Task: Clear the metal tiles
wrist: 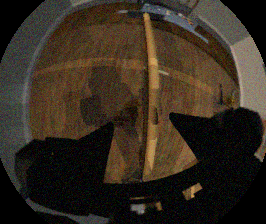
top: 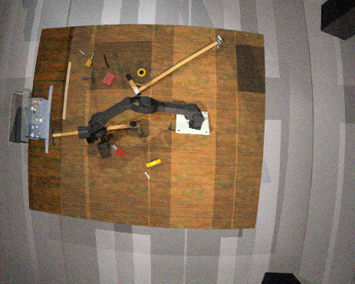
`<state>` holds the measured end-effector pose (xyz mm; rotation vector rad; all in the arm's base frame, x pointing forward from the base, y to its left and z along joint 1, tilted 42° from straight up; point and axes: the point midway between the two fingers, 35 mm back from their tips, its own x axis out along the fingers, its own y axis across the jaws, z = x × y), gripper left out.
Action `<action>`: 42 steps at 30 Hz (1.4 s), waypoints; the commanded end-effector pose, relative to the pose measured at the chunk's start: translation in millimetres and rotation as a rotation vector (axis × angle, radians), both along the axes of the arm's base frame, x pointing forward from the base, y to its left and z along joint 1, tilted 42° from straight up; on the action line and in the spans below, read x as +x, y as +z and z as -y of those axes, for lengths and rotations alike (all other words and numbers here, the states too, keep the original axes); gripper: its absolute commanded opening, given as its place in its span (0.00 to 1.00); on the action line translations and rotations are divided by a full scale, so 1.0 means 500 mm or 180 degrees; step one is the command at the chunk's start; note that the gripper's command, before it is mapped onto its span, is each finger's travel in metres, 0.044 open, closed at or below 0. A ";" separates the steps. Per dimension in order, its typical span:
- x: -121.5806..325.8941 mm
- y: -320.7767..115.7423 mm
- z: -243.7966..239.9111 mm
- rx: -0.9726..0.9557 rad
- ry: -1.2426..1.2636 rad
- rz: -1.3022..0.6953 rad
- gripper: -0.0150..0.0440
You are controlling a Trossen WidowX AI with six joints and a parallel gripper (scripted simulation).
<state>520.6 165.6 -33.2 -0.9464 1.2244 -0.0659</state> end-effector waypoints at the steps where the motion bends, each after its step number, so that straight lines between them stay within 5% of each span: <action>1: -0.007 0.003 -0.005 0.0019 -0.0008 0.0001 1.00; 42: -0.145 0.155 -0.059 0.0154 0.0147 0.0386 1.00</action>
